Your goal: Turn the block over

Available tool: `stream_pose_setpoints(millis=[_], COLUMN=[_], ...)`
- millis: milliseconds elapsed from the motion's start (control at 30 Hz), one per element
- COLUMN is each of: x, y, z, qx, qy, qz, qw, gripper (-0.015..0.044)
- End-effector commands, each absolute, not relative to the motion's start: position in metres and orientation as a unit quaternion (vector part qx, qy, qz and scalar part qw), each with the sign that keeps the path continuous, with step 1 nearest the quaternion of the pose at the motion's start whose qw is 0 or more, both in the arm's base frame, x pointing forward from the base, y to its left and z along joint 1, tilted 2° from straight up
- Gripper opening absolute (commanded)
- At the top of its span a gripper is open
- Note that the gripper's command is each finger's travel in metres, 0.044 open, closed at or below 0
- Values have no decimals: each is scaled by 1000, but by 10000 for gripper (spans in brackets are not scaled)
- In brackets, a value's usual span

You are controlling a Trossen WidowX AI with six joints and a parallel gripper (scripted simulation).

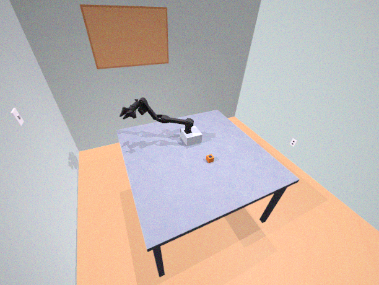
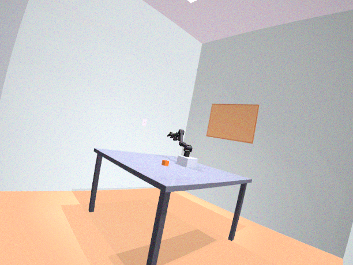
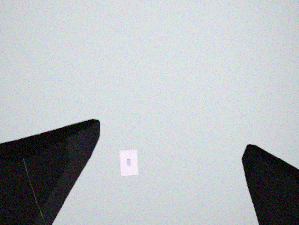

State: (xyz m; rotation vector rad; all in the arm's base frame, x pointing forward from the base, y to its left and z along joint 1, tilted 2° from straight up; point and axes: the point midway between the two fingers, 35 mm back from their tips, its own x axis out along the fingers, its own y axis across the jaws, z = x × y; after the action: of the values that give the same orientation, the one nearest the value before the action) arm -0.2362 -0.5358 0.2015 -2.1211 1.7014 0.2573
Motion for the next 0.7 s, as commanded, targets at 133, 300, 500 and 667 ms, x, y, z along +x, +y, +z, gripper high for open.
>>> stream_pose_setpoints(millis=[133,300,500,667], x=[-252,-268,-276,-270], y=[-527,-506,-465,-424], z=[256,332,427,498], qx=[-750,-728,-687,-643], qy=[643,681,718,736], qz=[83,71,54,46], qw=[129,28,-102,-208], gripper=[440,440,440,440])
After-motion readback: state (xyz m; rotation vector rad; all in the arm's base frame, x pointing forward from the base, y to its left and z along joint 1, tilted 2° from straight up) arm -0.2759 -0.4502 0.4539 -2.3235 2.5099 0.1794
